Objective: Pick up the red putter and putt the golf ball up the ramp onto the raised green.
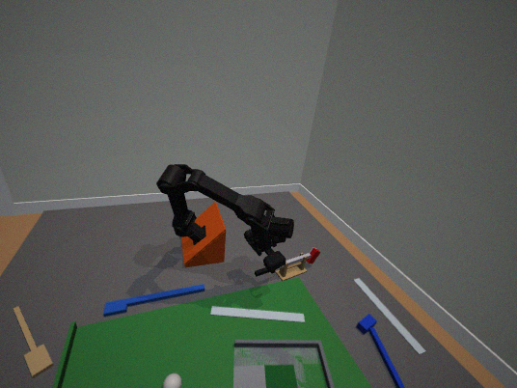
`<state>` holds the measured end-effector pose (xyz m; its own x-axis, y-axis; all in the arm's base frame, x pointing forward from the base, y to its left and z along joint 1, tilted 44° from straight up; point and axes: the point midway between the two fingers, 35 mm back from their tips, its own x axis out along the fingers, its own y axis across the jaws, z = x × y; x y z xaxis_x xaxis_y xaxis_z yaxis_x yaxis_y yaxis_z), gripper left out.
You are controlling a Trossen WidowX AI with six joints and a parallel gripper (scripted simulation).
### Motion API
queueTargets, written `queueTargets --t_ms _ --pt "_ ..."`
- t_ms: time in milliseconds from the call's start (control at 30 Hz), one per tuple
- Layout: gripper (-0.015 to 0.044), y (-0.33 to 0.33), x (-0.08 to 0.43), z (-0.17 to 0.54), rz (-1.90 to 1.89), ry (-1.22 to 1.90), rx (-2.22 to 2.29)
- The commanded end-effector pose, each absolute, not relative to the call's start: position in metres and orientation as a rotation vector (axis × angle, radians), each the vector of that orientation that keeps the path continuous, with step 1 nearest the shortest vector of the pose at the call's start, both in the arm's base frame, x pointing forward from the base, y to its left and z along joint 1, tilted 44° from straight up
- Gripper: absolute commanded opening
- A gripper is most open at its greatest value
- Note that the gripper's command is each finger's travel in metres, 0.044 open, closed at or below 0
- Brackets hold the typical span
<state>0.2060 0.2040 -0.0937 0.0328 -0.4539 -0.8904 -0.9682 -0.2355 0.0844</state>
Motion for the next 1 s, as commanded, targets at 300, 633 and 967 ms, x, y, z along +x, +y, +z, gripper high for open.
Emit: queueTargets --t_ms 300,633,967 --pt "0.0440 0.188 0.204 -0.113 1.182 1.456 -1.761" --pt "0.0440 0.172 0.206 -0.130 1.181 1.456 -1.762" --pt "0.0440 0.168 0.207 -0.134 1.181 1.456 -1.762"
